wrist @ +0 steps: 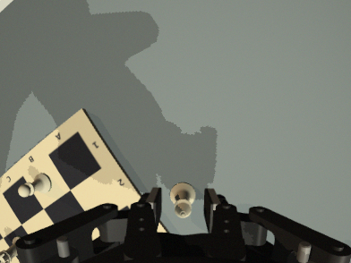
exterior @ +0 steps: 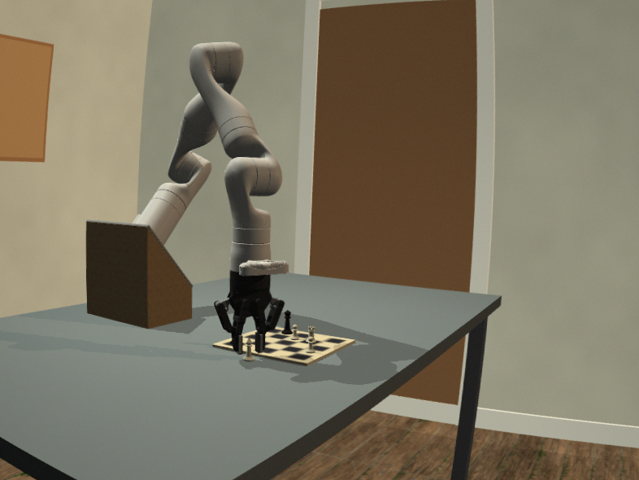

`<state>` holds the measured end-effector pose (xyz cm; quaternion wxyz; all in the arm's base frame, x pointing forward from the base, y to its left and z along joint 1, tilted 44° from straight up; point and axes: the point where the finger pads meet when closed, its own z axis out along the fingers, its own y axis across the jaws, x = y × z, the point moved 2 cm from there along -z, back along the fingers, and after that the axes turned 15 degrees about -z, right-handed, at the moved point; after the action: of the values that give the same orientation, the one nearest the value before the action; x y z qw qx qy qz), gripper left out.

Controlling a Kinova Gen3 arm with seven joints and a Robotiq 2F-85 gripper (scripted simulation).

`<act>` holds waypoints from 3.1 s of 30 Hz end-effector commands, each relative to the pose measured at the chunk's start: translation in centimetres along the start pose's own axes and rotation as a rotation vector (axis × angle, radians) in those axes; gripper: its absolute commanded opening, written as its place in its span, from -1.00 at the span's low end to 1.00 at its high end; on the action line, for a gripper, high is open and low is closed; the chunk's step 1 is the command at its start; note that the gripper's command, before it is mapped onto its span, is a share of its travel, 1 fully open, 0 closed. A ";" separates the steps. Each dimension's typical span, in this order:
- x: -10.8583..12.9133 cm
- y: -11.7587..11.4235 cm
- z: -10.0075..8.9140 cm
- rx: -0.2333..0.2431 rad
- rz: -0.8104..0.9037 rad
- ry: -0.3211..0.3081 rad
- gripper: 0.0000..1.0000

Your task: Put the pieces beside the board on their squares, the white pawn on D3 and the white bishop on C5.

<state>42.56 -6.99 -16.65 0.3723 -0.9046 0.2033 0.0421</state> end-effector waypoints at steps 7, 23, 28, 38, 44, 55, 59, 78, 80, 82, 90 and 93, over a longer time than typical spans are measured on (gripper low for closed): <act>0.1 0.0 -0.1 -0.001 0.000 0.002 -0.27; 0.1 0.0 -0.1 -0.001 0.000 0.002 -1.00; 0.1 0.0 -0.1 -0.001 0.000 0.002 -1.00; 0.1 0.0 -0.1 -0.001 0.000 0.002 -1.00; 0.1 0.0 -0.1 -0.001 0.000 0.002 -1.00; 0.1 0.0 -0.1 -0.001 0.000 0.002 -1.00; 0.1 0.0 -0.8 -0.001 0.000 0.002 -1.00; 0.1 0.0 -10.1 -0.001 0.000 0.002 -1.00; 0.1 0.0 -10.1 -0.001 0.000 0.002 -1.00; 0.1 0.0 -10.1 -0.001 0.000 0.002 -1.00; 0.0 0.0 -10.1 -0.001 0.001 0.002 -1.00; -0.5 -0.8 -10.2 0.000 0.008 0.005 -1.00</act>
<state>41.80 -13.62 -9.25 0.3726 -0.9034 0.2080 0.0421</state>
